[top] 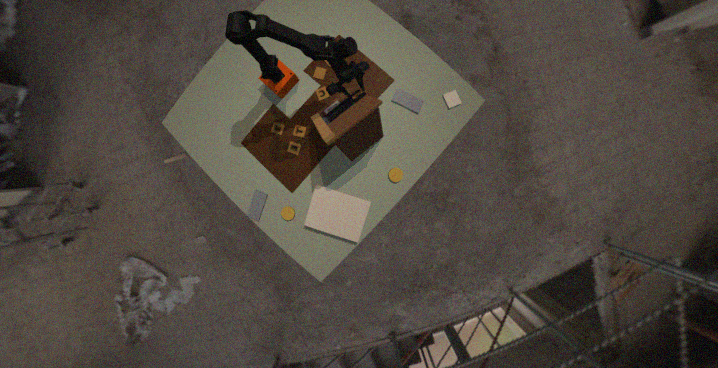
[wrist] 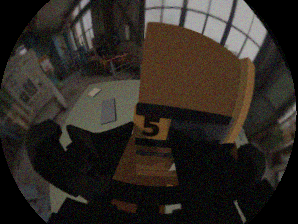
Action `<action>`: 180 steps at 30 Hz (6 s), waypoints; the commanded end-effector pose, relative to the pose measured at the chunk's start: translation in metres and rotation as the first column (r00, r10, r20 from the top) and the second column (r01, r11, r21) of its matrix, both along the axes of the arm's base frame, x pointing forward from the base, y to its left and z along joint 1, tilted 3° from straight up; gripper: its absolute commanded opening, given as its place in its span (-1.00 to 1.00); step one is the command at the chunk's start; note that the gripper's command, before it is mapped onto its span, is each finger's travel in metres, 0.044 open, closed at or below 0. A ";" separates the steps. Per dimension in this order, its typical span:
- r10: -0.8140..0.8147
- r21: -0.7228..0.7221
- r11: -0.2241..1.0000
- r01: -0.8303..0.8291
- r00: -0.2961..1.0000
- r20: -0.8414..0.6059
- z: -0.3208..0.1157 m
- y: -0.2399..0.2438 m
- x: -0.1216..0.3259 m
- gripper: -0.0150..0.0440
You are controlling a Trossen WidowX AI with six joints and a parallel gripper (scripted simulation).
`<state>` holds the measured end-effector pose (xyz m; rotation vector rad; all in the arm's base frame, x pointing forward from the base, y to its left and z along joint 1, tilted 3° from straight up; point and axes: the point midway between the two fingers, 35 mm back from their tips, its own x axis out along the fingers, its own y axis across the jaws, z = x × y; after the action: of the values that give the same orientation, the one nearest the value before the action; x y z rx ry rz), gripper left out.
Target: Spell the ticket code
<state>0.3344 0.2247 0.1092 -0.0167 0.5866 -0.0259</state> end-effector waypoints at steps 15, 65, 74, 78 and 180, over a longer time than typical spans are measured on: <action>0.005 -0.006 1.000 -0.005 1.000 -0.002 -0.001 -0.013 -0.002 -0.49; 0.005 -0.010 1.000 -0.005 1.000 -0.002 0.000 -0.053 -0.003 -0.49; 0.005 -0.011 1.000 -0.005 1.000 -0.002 0.000 -0.061 -0.003 -0.49; 0.005 -0.011 1.000 -0.005 1.000 -0.002 0.000 -0.064 -0.003 -0.49; 0.002 -0.016 1.000 -0.002 1.000 -0.001 0.004 -0.125 -0.003 0.31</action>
<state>0.3322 0.1000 0.1128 -0.0303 0.5870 -0.0302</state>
